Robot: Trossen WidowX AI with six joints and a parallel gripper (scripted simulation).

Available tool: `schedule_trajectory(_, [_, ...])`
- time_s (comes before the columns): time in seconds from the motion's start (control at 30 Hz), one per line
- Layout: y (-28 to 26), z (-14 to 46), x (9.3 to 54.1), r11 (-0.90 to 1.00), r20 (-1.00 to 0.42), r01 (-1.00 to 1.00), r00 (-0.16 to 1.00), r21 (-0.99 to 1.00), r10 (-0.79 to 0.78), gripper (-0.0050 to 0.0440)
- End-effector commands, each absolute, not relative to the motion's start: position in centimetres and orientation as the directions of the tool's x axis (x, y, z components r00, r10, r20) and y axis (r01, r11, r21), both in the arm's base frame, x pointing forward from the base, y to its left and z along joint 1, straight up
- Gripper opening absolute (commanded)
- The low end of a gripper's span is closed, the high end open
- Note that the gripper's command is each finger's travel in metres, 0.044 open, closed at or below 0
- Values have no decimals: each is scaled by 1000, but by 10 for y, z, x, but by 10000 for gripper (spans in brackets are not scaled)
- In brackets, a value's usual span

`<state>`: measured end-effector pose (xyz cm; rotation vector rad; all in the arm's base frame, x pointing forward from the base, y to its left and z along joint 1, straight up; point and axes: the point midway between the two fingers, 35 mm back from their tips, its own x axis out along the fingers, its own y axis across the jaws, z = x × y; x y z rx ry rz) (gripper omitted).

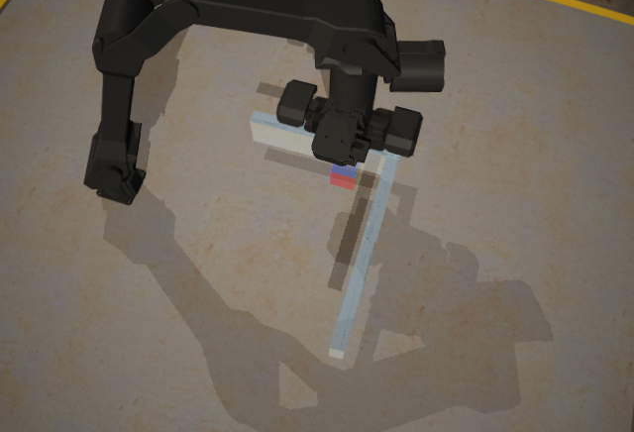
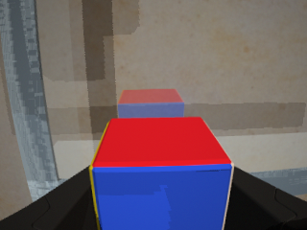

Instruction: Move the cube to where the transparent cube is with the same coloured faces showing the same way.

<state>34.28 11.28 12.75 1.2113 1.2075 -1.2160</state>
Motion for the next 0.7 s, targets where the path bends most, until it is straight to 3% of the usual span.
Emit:
schedule_trajectory(0.0, [114, 136, 345, 0, -1000, 1000, 26, 26, 8, 0])
schedule_trajectory(0.67, [114, 128, 345, 0, -1000, 1000, 26, 26, 8, 0])
